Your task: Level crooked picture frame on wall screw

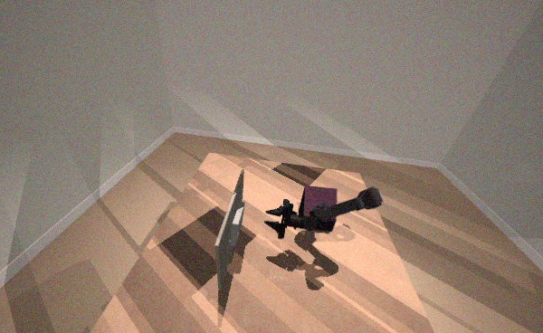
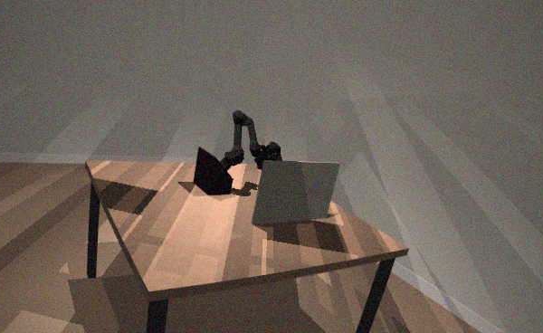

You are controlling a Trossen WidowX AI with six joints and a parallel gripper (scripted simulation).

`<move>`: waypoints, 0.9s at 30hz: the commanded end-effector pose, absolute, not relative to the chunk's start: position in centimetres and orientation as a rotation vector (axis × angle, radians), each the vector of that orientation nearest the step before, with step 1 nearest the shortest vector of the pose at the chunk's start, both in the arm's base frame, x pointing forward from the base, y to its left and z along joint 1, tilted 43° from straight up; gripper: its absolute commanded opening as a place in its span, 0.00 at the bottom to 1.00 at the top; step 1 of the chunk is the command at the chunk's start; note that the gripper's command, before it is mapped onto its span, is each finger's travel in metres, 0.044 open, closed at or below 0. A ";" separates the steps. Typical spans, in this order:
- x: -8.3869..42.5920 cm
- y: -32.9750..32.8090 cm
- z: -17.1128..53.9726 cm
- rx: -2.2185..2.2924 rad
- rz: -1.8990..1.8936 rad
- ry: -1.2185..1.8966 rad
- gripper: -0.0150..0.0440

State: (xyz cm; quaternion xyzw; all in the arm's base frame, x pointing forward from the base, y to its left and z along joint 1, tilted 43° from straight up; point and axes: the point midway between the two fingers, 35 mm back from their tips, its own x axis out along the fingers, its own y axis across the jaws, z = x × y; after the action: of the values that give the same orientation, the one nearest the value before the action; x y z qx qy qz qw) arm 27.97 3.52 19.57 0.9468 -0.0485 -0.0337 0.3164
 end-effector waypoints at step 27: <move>36.0 2.5 18.9 2.467 -0.077 -0.131 0.69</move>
State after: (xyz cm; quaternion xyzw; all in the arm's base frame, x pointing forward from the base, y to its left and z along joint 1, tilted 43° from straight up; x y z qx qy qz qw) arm 35.15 2.72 18.88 0.9427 -0.0494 -0.0344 0.3281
